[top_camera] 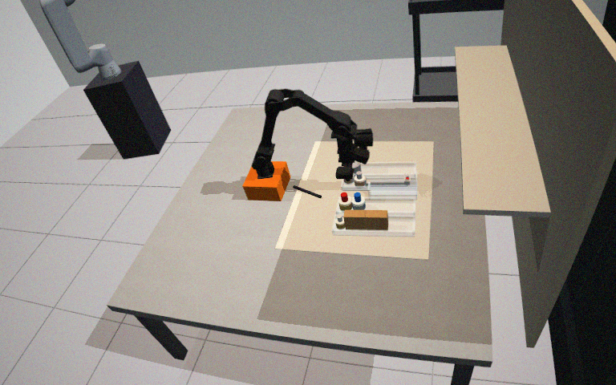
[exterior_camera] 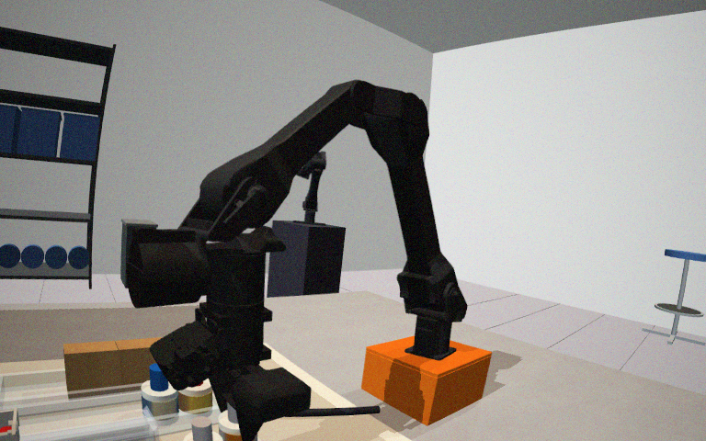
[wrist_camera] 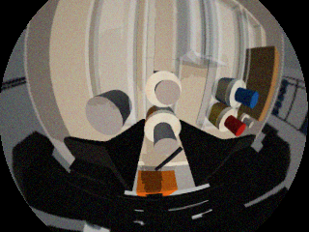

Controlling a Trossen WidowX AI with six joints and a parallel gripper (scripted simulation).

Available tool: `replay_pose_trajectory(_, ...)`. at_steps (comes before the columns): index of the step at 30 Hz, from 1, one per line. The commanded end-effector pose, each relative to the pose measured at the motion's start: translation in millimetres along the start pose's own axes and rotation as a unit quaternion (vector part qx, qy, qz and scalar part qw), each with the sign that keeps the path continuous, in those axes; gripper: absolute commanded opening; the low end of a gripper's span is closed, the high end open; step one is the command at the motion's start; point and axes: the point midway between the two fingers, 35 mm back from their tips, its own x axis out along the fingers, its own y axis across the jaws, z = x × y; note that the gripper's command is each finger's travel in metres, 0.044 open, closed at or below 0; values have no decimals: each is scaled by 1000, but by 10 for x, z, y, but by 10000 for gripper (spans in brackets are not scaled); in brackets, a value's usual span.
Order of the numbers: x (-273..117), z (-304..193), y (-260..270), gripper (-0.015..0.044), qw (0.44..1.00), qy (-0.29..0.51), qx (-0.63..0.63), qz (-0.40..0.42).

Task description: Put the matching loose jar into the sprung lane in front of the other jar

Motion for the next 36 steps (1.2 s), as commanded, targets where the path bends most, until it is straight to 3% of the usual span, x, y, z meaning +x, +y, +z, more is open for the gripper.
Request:
replay_pose_trajectory(1,-42,99,-1,0,1000,-16,-1,0)
replay_pose_trajectory(36,63,98,-1,0,1000,-16,-1,0)
